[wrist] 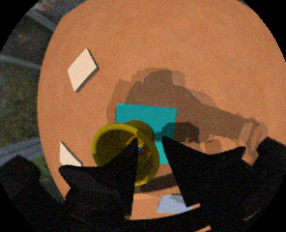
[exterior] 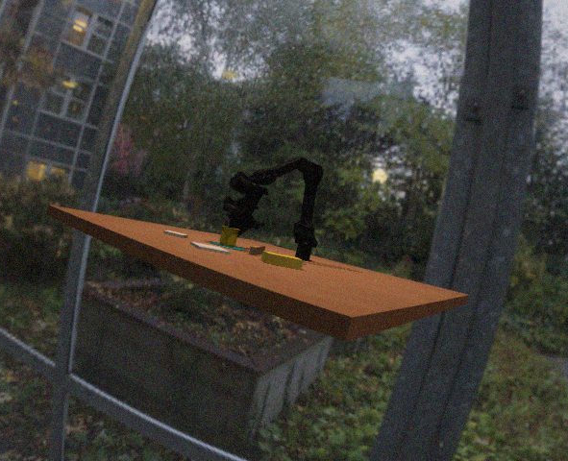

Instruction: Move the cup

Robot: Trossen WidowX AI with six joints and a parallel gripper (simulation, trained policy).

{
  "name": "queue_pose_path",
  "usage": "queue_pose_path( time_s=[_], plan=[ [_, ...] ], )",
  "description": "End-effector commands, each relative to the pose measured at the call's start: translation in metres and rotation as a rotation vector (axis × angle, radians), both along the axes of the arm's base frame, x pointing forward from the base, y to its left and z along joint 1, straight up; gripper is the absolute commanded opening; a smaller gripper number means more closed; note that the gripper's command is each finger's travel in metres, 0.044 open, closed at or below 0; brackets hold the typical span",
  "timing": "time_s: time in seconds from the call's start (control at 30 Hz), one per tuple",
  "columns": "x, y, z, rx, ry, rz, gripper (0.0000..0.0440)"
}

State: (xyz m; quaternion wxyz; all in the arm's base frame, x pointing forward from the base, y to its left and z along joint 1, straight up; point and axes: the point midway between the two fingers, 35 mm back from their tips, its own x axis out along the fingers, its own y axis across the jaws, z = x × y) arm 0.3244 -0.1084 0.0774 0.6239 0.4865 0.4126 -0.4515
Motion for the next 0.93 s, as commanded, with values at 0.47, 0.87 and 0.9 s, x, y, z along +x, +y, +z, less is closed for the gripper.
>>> queue_pose_path(
  time_s=[0.47,0.87,0.9],
  plan=[
    [-0.014,-0.003,0.042,0.030,-0.094,-0.002,0.0217],
    [-0.018,-0.016,0.083,0.006,-0.172,-0.022,0.0383],
    [-0.017,-0.017,0.086,0.004,-0.176,-0.024,0.0407]
  ],
)
